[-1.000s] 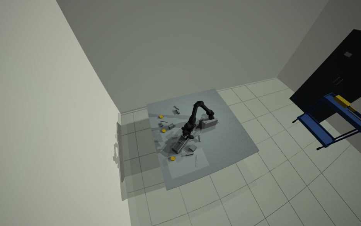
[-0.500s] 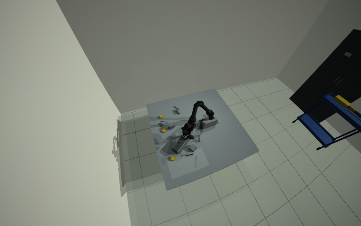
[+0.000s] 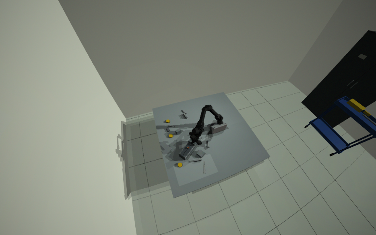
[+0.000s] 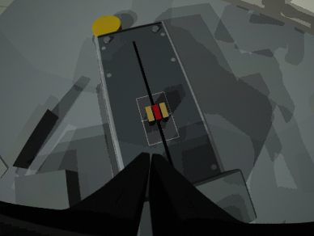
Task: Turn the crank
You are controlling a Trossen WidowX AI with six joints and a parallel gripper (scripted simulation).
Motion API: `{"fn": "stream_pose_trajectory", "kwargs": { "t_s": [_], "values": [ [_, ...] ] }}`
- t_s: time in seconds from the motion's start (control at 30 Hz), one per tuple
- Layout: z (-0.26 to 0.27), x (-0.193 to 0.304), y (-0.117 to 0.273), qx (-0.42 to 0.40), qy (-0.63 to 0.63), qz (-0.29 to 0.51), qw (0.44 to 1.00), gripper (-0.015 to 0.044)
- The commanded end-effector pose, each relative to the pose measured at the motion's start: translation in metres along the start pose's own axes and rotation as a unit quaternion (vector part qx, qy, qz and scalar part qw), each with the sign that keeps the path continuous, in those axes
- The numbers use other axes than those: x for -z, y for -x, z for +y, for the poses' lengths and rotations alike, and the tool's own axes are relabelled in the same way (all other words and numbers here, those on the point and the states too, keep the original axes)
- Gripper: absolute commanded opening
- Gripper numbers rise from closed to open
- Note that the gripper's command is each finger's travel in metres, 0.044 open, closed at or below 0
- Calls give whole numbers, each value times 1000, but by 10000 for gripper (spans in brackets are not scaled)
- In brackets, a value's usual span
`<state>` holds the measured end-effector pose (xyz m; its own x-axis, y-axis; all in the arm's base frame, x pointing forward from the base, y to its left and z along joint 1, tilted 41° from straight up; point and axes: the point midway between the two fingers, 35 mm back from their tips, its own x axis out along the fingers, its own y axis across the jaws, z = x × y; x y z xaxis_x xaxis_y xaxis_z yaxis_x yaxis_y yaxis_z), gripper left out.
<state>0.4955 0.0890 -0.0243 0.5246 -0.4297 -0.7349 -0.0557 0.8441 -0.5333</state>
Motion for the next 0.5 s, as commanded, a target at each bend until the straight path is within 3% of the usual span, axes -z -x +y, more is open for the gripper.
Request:
{"fn": "stream_pose_trajectory", "kwargs": {
  "t_s": [0.0,0.33,0.47],
  "values": [
    [0,0,0,0,0,0,1000,0],
    [0,0,0,0,0,0,1000,0],
    [0,0,0,0,0,0,1000,105]
  ]
}}
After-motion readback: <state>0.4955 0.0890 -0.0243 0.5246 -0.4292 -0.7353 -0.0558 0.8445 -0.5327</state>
